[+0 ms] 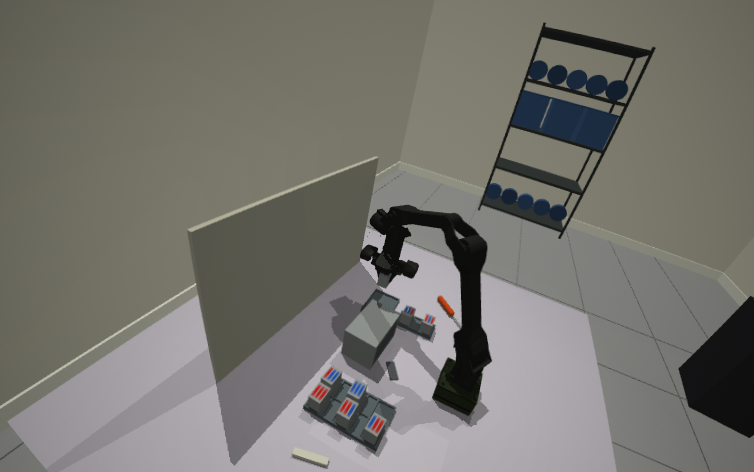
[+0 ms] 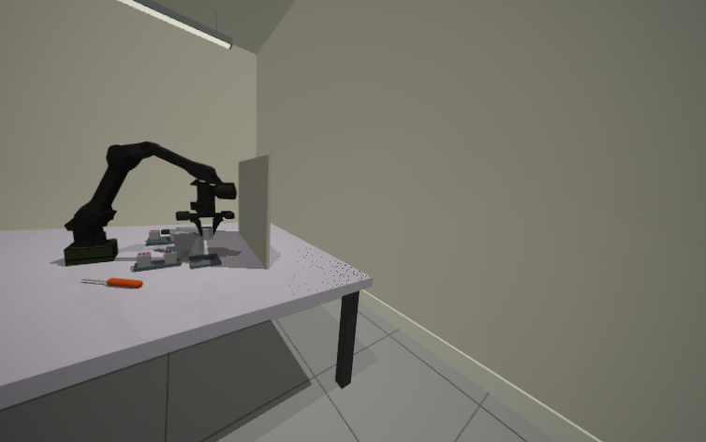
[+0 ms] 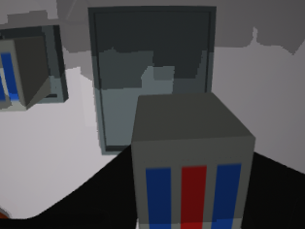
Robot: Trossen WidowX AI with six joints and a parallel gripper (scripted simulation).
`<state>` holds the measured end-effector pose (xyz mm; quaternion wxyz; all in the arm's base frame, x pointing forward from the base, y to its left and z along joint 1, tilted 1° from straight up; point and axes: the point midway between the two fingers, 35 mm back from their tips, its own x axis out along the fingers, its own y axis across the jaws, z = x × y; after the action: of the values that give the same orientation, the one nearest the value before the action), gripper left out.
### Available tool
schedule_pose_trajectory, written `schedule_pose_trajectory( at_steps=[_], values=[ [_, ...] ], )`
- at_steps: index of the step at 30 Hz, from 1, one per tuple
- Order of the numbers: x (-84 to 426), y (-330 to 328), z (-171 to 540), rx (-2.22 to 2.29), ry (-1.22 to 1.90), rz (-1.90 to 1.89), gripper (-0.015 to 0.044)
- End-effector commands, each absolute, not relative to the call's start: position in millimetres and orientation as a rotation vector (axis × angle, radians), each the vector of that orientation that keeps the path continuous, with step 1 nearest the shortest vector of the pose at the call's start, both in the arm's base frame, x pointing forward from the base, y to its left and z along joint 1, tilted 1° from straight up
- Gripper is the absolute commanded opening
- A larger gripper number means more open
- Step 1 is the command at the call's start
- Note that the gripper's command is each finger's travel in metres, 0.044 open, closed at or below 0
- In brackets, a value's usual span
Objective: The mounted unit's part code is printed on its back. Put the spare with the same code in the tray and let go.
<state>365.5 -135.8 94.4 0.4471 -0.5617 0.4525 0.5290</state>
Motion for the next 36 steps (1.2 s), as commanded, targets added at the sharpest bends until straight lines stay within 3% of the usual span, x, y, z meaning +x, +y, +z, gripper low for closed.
schedule_pose_trajectory(
  at_steps=[1, 36],
  values=[
    [364.3, -135.9, 88.5, -1.391, 1.122, 1.317, 0.0000],
    [364.2, -136.5, 58.2, -1.391, 1.122, 1.317, 0.0000]
  ],
)
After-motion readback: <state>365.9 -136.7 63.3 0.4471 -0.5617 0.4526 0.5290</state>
